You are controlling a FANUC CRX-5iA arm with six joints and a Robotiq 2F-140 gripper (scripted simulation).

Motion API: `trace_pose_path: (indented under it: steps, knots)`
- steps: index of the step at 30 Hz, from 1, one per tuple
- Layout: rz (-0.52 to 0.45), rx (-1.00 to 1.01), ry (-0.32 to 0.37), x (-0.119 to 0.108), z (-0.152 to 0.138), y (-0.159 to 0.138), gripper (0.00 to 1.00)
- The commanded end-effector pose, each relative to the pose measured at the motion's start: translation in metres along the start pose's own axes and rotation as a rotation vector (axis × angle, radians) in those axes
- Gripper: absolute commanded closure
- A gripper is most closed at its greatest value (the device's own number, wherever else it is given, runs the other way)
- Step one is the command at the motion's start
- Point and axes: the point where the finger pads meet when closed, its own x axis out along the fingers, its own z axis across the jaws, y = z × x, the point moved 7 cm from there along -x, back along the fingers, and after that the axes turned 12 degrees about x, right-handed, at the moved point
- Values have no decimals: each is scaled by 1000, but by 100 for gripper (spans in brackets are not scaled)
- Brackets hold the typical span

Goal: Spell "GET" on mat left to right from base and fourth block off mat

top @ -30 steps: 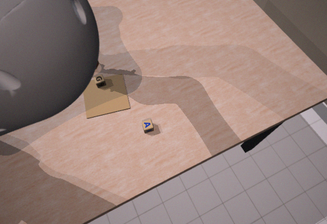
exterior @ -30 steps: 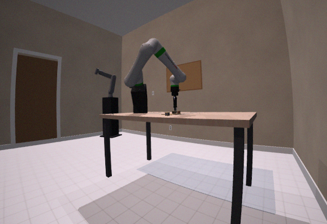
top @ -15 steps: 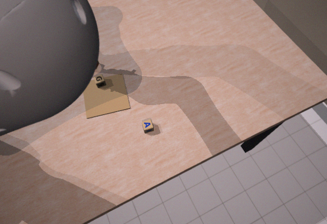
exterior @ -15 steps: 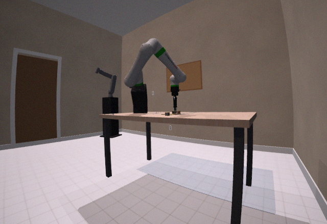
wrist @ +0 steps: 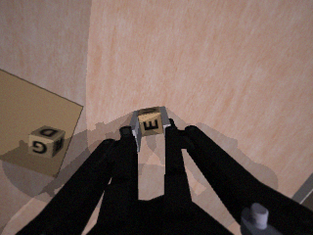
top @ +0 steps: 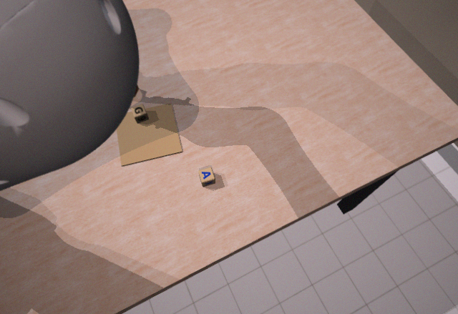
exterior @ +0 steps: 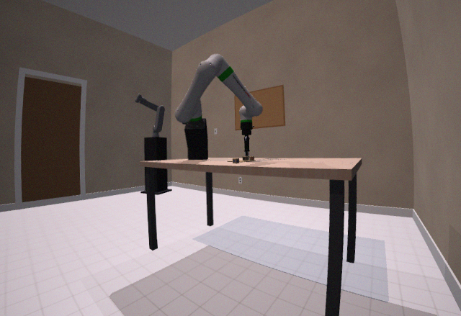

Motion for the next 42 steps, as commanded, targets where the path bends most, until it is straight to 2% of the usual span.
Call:
trace_pose_path:
  steps: [1,6,11,13,18,21,36,42]
  knots:
    - [0,0,0,-1,0,0,84]
    - [0,0,0,-14,0,0,84]
    - [0,0,0,-48,0,0,84]
    - [0,0,0,-48,0,0,84]
    - [0,0,0,-84,0,0,84]
    - [0,0,0,-96,0,0,84]
    - [0,-10,-1,-100,-2,-1,84]
    - [5,-179,-8,-100,-29,-8,84]
